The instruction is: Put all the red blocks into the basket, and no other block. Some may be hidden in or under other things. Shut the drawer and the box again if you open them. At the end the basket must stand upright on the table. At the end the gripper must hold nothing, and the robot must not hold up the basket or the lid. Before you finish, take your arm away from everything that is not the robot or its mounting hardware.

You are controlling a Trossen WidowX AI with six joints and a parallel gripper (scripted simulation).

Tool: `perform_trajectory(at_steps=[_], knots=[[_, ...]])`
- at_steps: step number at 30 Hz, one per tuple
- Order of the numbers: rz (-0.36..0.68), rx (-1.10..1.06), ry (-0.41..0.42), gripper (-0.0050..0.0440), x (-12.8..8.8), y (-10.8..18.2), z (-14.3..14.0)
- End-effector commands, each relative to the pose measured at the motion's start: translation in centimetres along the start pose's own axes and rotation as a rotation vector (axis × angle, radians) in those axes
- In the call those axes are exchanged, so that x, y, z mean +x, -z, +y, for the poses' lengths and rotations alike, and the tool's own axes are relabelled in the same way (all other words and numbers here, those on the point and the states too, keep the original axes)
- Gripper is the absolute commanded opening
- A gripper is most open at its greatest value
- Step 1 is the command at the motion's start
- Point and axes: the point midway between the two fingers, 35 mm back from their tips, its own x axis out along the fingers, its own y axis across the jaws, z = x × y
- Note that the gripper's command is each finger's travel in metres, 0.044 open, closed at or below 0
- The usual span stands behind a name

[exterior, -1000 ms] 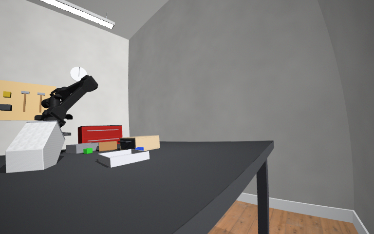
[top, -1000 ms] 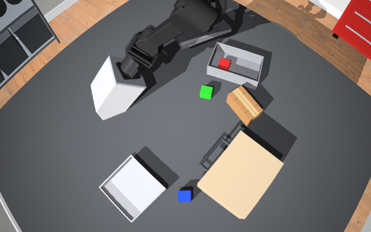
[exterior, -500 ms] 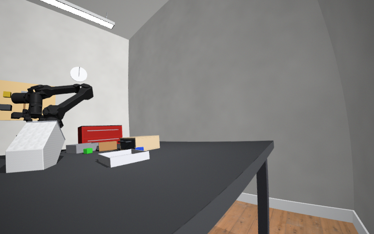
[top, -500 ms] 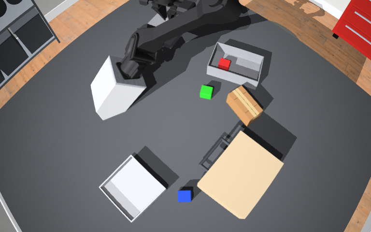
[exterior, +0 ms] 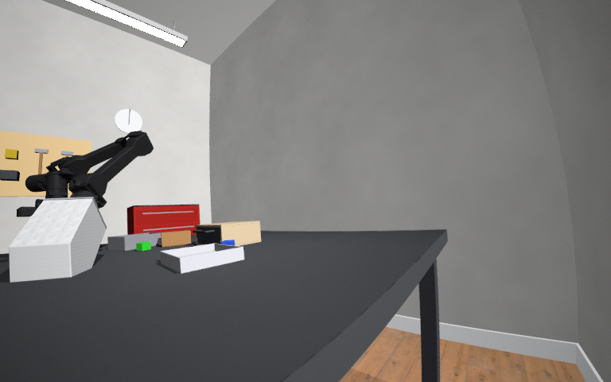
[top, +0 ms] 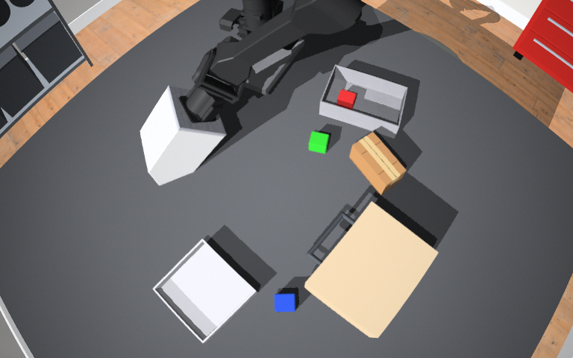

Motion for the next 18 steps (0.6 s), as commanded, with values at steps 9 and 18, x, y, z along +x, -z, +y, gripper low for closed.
perform_trajectory(at_steps=[9,18], knots=[[0.001,-0.009,-0.001,0.0000,2.3,0.1,0.1],[0.001,-0.009,-0.001,0.0000,3.0,0.1,0.1]])
